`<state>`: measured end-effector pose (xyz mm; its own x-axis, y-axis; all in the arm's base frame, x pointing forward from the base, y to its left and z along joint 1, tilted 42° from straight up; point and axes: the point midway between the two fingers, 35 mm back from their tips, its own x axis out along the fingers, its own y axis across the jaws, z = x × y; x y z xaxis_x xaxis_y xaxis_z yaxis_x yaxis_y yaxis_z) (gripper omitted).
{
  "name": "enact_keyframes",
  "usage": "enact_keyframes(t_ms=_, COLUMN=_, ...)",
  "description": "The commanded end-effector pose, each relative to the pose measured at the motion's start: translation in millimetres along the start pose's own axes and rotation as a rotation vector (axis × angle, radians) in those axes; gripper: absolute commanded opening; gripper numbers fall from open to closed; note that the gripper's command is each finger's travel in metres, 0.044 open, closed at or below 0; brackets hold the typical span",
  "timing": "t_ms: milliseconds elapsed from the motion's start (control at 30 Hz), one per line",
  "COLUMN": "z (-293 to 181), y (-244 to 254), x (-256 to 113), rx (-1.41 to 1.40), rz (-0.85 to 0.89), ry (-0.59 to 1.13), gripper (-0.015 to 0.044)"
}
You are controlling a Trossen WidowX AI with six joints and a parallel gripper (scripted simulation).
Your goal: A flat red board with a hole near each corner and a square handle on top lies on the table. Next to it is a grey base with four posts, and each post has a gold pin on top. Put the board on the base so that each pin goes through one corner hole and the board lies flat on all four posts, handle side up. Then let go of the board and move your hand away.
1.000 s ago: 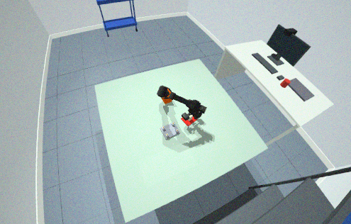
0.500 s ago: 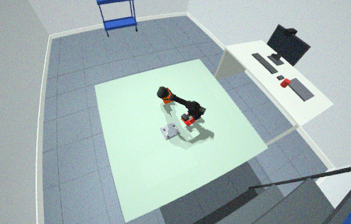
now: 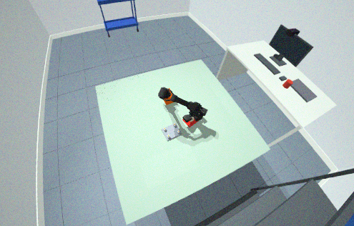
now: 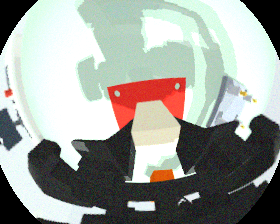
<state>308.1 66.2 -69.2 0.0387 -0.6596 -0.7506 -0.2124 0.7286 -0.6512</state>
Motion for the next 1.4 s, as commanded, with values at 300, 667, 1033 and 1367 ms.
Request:
enact_keyframes(t_ms=300, z=3, y=1, x=-25, rx=-0.003, rz=0.001, ry=-0.002, gripper=0.0)
enact_keyframes(t_ms=667, z=3, y=1, x=-53, rx=-0.004, rz=0.003, ry=-0.002, gripper=0.0)
enact_keyframes(t_ms=1033, z=1, y=1, x=-82, rx=-0.004, rz=0.003, ry=-0.001, gripper=0.0)
enact_keyframes(t_ms=1367, z=2, y=-8, x=-89, rx=0.004, rz=0.005, ry=-0.001, gripper=0.0)
